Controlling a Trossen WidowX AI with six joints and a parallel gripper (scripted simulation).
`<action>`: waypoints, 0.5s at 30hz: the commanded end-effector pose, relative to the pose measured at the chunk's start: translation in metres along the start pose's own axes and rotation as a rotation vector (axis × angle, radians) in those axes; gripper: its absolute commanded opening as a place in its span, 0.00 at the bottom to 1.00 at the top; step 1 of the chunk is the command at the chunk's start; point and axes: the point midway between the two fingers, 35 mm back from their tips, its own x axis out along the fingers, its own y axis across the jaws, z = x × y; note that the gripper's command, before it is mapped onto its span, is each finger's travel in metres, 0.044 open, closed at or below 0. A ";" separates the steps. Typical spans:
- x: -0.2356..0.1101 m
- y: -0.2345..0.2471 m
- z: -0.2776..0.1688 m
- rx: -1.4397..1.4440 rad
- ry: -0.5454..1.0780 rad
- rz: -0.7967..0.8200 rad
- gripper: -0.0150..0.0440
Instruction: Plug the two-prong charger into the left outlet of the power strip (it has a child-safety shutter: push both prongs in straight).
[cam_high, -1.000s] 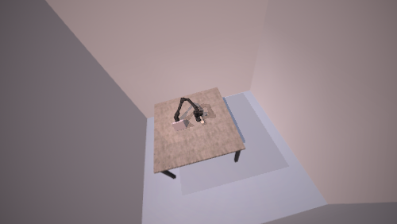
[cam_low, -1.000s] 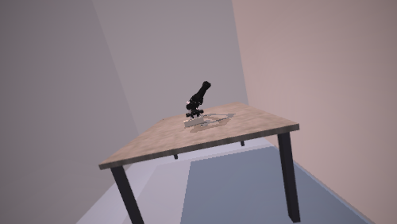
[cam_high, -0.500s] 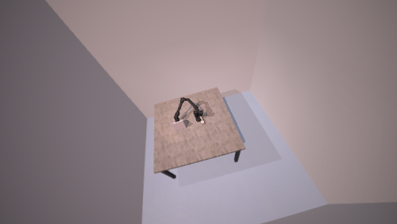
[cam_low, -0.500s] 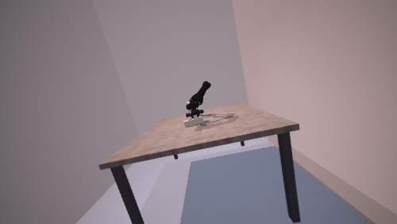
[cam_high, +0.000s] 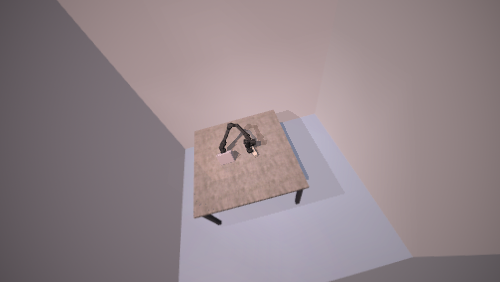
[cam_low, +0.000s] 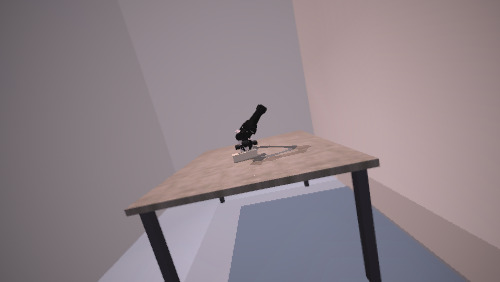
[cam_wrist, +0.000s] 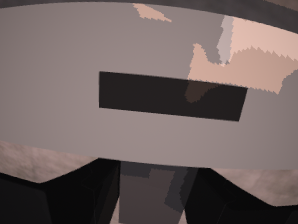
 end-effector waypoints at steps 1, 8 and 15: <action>-0.004 0.001 0.009 -0.024 -0.032 -0.002 0.25; -0.005 0.001 0.009 -0.024 -0.032 -0.002 0.25; -0.005 0.001 0.010 -0.024 -0.032 -0.002 0.25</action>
